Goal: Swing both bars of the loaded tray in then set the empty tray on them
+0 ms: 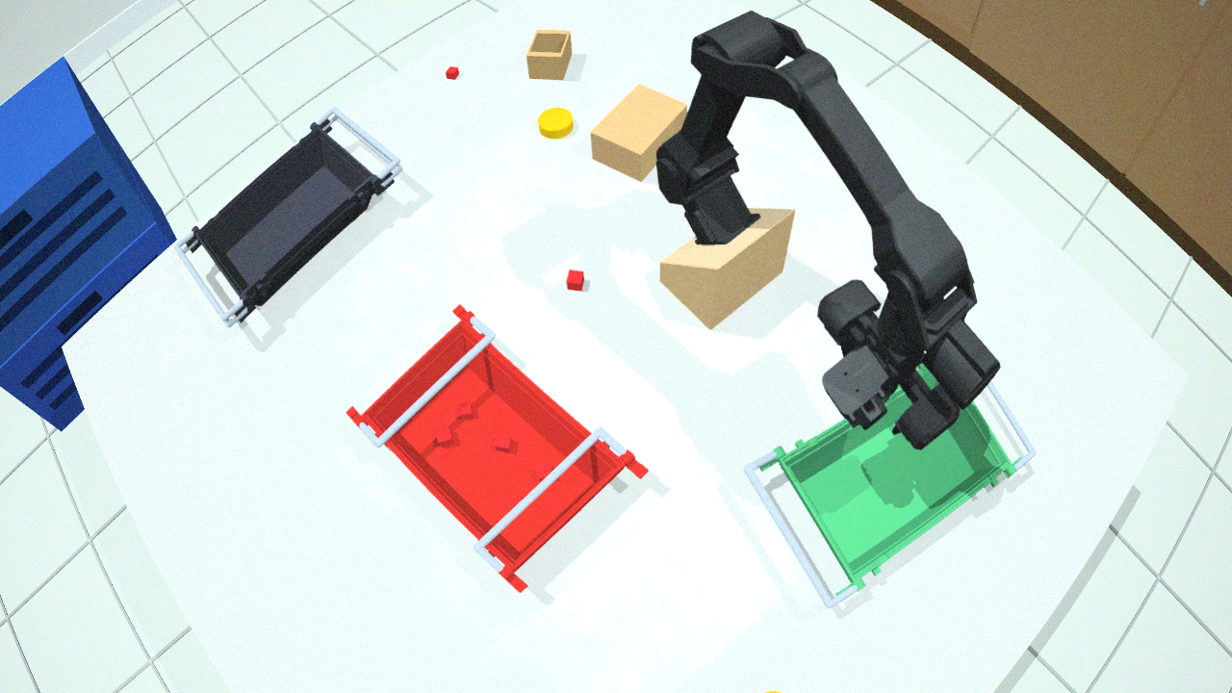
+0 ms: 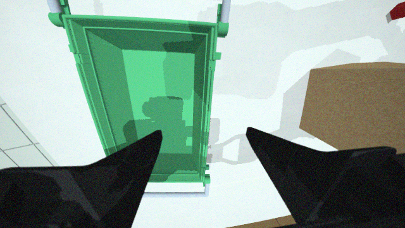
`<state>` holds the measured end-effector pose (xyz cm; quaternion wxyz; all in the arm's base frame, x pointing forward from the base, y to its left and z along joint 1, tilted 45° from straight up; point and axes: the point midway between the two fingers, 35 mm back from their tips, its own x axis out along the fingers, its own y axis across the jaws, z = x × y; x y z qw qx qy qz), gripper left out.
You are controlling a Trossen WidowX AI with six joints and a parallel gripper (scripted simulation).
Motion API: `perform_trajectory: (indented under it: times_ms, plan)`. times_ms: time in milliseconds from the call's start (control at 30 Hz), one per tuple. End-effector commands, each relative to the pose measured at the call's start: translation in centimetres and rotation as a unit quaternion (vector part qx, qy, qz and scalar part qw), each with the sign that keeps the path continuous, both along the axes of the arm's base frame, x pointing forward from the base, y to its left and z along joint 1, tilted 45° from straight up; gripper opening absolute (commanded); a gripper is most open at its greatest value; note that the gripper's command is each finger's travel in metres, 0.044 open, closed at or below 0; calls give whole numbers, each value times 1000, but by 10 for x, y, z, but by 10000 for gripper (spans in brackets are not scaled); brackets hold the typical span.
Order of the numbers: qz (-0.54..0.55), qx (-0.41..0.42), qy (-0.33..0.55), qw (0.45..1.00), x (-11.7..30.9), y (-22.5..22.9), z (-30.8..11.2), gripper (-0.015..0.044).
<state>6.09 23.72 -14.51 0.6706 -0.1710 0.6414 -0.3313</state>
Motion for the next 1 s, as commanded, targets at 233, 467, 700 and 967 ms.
perform_trajectory:
  times_ms: [233, 467, 700, 967]
  plan:
    - [-19, -17, -11, 1000, -19, -12, -8, 440]
    - [-19, -17, -12, 1000, -20, -33, -34, 440]
    - [-19, -18, -12, 1000, -22, -62, -62, 440]
    - [-19, -18, -12, 1000, -23, -69, -67, 440]
